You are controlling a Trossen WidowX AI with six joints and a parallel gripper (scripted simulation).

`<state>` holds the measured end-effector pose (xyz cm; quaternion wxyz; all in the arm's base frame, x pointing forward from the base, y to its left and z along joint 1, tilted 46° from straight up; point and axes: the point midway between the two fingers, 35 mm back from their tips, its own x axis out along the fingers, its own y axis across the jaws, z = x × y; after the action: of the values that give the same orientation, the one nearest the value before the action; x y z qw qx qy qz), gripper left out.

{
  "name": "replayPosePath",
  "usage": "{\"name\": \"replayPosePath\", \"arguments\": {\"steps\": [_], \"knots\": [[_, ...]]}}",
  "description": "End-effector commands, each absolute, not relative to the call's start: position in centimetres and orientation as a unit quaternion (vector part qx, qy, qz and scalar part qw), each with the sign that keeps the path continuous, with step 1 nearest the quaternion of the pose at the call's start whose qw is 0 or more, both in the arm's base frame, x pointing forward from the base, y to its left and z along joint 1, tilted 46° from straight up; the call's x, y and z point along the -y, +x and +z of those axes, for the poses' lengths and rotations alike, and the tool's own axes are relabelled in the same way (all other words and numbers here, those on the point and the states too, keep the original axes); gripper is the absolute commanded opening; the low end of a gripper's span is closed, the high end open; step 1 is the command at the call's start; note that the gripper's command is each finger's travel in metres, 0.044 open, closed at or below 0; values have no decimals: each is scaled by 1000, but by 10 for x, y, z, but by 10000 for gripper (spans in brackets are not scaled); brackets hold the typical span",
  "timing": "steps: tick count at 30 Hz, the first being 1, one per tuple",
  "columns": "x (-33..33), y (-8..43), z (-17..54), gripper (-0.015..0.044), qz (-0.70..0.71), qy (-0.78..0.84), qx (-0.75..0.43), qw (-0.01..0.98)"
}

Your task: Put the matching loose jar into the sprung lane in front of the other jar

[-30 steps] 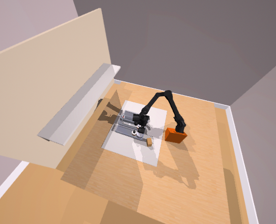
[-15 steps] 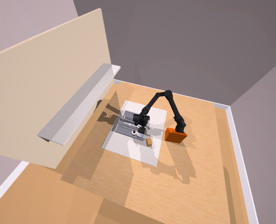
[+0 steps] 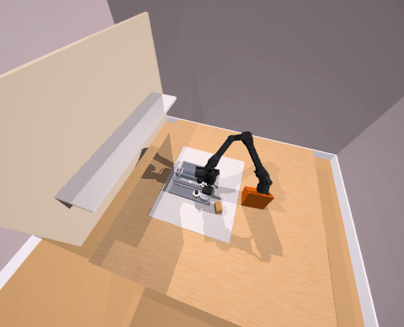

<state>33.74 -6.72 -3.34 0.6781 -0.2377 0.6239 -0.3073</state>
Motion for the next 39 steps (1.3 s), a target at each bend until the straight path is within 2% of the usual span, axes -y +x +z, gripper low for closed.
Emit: {"name": "replayPosePath", "arguments": {"steps": [1,4,16,30,39], "knots": [[67,337,-33,0,-310,-237,-623,679],[67,337,-33,0,-310,-237,-623,679],[67,337,-33,304,-310,-237,-623,679],[53,336,-20,304,-309,-236,-623,679],[49,312,-23,304,-309,-236,-623,678]]}}
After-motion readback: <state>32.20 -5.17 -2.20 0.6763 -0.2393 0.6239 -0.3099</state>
